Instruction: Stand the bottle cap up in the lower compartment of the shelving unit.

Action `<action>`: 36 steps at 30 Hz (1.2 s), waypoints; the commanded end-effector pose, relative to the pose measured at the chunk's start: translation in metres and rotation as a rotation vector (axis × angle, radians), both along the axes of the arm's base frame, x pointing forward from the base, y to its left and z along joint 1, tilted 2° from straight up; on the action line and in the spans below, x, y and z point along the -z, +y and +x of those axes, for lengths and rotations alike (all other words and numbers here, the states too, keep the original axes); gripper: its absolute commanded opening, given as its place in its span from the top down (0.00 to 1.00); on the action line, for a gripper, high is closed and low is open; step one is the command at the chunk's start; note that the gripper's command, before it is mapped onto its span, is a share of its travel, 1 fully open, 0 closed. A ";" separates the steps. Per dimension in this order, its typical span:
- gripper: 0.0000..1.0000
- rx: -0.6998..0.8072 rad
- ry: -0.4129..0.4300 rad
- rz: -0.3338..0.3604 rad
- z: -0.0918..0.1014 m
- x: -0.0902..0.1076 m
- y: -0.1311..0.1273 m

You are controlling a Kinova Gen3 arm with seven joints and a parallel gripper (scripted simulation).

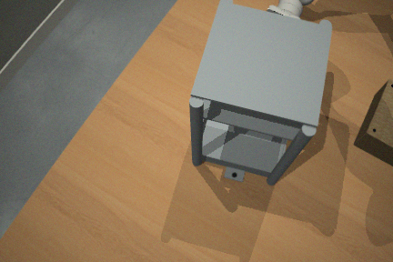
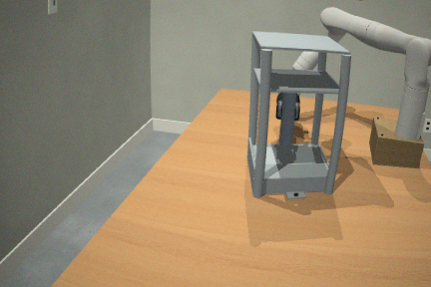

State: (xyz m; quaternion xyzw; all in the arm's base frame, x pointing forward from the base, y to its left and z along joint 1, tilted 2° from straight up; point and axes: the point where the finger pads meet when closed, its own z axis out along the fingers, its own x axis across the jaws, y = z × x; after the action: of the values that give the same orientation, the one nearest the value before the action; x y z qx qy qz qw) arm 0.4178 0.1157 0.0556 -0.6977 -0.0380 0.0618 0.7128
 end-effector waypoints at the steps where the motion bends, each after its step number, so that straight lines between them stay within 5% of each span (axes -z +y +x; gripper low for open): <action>1: 1.00 -0.005 0.001 0.002 -0.003 -0.002 0.006; 36: 1.00 -0.005 0.001 0.002 -0.007 -0.003 0.019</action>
State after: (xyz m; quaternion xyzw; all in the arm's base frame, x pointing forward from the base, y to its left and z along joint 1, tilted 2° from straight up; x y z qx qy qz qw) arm 0.4101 0.1351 0.0574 -0.6967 -0.0390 0.0645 0.7134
